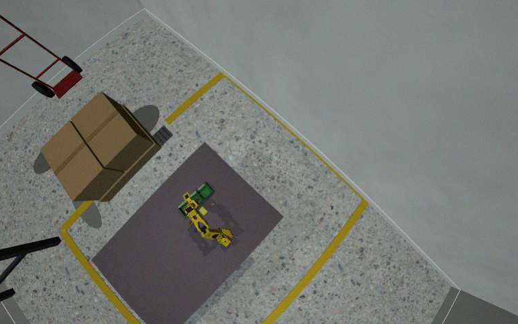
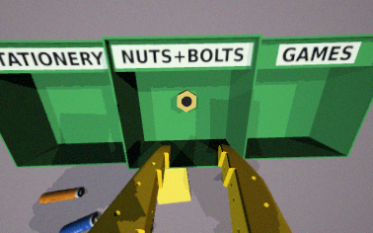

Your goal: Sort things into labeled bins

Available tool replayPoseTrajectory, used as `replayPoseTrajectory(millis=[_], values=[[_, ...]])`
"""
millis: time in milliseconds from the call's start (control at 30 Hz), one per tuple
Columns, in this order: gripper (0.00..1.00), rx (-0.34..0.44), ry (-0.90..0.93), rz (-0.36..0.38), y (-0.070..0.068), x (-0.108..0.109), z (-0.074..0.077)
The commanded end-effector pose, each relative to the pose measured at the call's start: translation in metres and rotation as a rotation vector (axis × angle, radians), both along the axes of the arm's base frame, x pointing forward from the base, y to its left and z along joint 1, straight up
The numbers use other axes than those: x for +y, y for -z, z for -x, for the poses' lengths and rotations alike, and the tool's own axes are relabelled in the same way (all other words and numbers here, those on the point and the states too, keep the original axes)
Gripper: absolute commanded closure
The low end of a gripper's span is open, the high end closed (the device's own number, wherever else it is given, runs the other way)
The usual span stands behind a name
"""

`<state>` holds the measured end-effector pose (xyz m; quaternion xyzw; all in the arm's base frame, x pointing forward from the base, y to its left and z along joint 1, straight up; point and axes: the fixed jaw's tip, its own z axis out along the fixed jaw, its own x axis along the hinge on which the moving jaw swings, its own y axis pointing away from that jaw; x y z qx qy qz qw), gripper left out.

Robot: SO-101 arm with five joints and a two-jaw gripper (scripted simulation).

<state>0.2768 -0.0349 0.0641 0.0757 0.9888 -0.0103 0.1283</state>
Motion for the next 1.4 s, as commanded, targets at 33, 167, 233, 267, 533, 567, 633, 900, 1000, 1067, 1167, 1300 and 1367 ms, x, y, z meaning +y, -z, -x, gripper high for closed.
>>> replayPoseTrajectory(millis=[33,167,233,267,533,567,633,900,1000,1067,1167,1300,1367], values=[[0.83,-0.079,0.003,0.013,-0.02,-0.003,-0.006],[0.83,-0.079,0.003,0.013,-0.02,-0.003,-0.006],[0.83,-0.079,0.003,0.013,-0.02,-0.003,-0.006],[0.83,-0.079,0.003,0.013,-0.02,-0.003,-0.006],[0.83,-0.079,0.003,0.013,-0.02,-0.003,-0.005],[0.83,-0.078,0.002,0.013,-0.02,-0.003,-0.005],[0.83,-0.077,-0.002,0.015,-0.02,-0.003,-0.005],[0.82,-0.055,-0.065,0.037,-0.019,-0.008,0.001],[0.82,-0.045,-0.095,0.047,-0.018,-0.011,0.003],[0.82,-0.039,-0.113,0.052,-0.018,-0.012,0.005],[0.82,-0.018,-0.174,0.07,-0.017,-0.016,0.011],[0.81,0.016,-0.274,0.096,-0.015,-0.023,0.02],[0.81,0.034,-0.33,0.108,-0.014,-0.027,0.026]])
